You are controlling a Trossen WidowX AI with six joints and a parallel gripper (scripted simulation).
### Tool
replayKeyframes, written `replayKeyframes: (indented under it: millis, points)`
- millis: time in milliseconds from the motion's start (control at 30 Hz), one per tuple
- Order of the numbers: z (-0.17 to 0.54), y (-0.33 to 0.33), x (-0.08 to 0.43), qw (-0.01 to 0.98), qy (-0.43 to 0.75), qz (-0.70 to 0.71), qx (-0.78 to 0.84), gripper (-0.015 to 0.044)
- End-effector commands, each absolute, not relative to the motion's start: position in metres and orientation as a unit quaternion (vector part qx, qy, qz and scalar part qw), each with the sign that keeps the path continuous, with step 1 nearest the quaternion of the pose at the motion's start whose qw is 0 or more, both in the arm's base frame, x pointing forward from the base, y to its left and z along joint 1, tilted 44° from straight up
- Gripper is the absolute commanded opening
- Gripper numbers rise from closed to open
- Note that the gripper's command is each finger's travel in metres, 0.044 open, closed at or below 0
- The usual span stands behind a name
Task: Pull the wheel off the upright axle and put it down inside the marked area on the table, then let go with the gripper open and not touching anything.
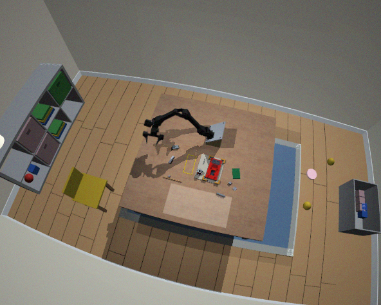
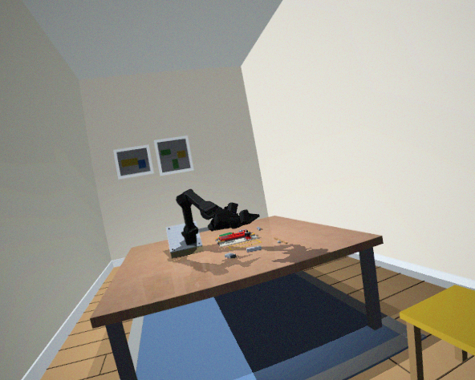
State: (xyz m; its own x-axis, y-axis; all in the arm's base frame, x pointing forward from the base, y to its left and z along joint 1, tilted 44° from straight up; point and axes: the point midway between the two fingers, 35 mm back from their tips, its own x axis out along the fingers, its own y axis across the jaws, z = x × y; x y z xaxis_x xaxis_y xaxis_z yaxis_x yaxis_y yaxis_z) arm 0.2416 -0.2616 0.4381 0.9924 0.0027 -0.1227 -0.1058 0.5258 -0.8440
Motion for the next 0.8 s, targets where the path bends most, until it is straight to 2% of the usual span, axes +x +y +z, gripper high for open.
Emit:
replayKeyframes:
  millis: [0, 100, 400, 767]
  points:
    - [0.437, -0.262, 0.243, 0.875, 0.055, 0.031, -0.481, 0.0374]
    - [0.421, -0.264, 0.260, 0.910, 0.078, 0.035, -0.406, 0.0300]
    - [0.352, -0.252, 0.323, 0.973, 0.190, 0.037, -0.124, 0.0300]
    - [0.261, -0.203, 0.381, 0.922, 0.355, -0.023, 0.155, 0.0300]
